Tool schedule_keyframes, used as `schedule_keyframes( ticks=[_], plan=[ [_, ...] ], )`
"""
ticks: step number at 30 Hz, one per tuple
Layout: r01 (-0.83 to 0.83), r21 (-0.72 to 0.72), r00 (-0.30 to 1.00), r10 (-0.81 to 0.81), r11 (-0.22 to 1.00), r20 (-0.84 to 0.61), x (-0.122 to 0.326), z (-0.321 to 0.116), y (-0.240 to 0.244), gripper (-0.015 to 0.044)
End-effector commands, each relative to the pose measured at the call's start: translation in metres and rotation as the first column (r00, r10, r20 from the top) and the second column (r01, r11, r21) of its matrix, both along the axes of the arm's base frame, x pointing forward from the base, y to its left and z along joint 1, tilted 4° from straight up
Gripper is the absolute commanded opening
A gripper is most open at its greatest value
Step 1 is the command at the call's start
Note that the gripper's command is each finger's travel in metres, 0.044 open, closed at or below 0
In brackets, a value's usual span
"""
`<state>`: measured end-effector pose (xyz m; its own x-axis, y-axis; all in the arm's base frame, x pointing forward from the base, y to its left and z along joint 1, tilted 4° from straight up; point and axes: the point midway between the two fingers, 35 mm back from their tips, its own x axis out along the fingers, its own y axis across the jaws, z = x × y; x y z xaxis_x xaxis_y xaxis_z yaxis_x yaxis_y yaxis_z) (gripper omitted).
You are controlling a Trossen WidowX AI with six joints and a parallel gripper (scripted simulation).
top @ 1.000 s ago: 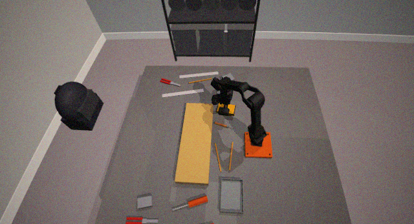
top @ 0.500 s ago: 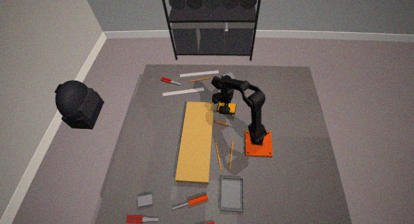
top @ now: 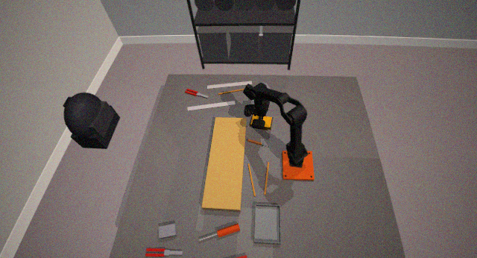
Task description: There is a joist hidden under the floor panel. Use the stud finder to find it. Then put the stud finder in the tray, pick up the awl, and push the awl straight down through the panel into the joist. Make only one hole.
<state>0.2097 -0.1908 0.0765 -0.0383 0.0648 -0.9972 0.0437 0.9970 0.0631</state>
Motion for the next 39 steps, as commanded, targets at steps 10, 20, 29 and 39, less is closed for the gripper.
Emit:
schedule_keyframes(
  ticks=[10,20,29,39],
  plan=[
    [-0.002,-0.012,1.000,0.002,1.000,0.013,0.001,0.007,-0.023,0.0000],
    [-0.002,-0.014,1.000,0.002,1.000,0.012,-0.001,0.006,-0.042,0.0000],
    [-0.002,-0.058,1.000,0.002,0.998,0.005,-0.001,0.005,-0.040,0.0000],
    [0.000,-0.118,1.000,-0.001,0.993,-0.002,-0.001,0.004,-0.037,0.0000]
  ],
)
